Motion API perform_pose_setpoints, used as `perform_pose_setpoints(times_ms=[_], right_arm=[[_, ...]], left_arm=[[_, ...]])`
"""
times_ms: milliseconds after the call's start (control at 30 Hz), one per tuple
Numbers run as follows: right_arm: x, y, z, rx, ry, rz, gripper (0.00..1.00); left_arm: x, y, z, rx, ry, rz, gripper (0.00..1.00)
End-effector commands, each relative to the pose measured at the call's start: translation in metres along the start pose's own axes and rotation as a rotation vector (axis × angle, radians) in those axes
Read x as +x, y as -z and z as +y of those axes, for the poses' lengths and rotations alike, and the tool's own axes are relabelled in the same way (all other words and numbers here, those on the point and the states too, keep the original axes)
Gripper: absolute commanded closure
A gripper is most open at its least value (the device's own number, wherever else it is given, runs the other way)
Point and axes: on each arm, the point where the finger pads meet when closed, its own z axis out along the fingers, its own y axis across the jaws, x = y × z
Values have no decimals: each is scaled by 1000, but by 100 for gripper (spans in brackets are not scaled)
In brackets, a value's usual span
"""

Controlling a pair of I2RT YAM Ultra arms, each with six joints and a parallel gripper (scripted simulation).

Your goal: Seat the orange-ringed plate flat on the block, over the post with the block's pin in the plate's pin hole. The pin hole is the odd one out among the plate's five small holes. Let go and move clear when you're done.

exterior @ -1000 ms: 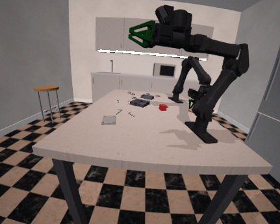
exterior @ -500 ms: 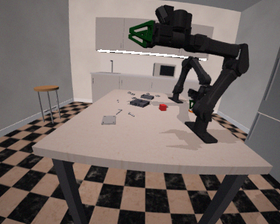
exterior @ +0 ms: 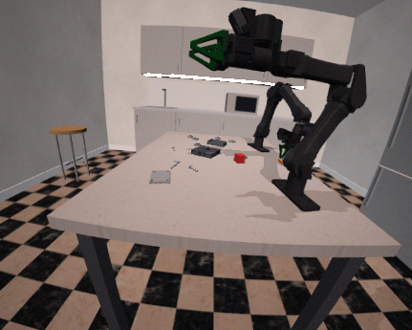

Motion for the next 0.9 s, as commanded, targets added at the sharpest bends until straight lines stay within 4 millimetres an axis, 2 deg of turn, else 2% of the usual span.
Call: perform_pose_setpoints(times_ms=[0, 867], right_arm=[[-12, 23, 7, -37, -13, -15, 100], [-23, 56, 6, -43, -17, -15, 100]], left_arm=[[-26, 5, 0, -3, -7, -62, 23], [-26, 5, 0, -3, -7, -62, 23]])
